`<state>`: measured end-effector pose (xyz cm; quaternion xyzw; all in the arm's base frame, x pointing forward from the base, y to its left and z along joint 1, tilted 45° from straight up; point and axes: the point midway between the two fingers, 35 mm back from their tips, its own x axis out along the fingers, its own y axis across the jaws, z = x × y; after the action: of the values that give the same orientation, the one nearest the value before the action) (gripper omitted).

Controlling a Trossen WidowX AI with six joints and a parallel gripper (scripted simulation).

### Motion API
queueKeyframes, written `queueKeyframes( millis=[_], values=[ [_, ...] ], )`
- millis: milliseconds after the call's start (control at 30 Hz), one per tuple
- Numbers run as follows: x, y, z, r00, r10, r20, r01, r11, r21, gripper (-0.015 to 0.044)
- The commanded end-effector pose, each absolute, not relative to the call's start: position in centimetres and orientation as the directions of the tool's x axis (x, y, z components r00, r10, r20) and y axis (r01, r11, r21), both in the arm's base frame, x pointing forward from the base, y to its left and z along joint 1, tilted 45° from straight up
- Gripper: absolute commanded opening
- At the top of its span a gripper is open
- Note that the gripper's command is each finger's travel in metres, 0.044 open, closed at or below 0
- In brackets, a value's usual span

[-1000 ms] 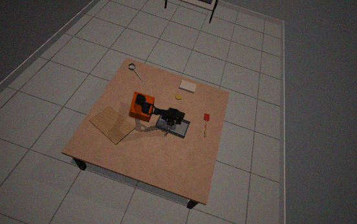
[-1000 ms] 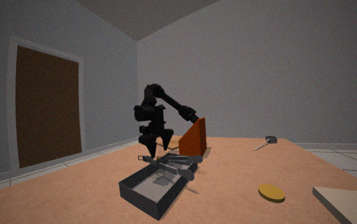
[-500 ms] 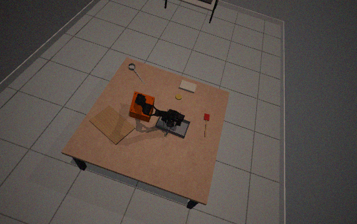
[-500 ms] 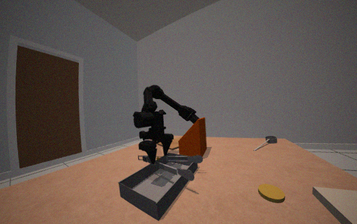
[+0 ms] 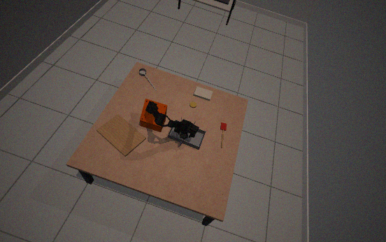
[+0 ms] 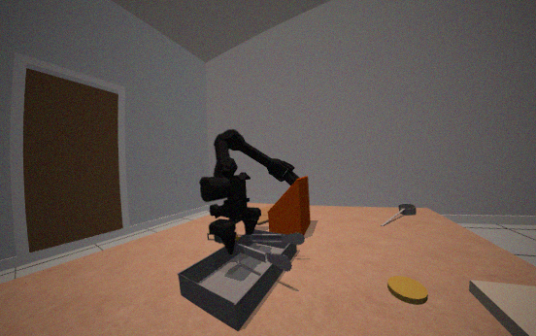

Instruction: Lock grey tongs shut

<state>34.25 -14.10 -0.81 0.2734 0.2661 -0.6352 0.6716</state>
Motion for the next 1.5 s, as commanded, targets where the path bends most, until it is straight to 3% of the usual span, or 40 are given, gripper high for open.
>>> queueKeyframes(
  millis=[0, 533, 600, 1467],
  values=[
    [34.0, -14.5, -1.6, 0.046, -0.704, -0.709, 0.999, 0.047, 0.019, 0.0440],
    [33.8, -16.1, -3.0, 0.046, -0.707, -0.705, 0.999, 0.046, 0.019, 0.0440],
    [34.1, -16.1, -2.6, 0.049, -0.711, -0.701, 0.999, 0.042, 0.027, 0.0387],
    [34.1, -16.1, -2.6, 0.049, -0.711, -0.701, 0.999, 0.042, 0.027, 0.0214]
  ],
)
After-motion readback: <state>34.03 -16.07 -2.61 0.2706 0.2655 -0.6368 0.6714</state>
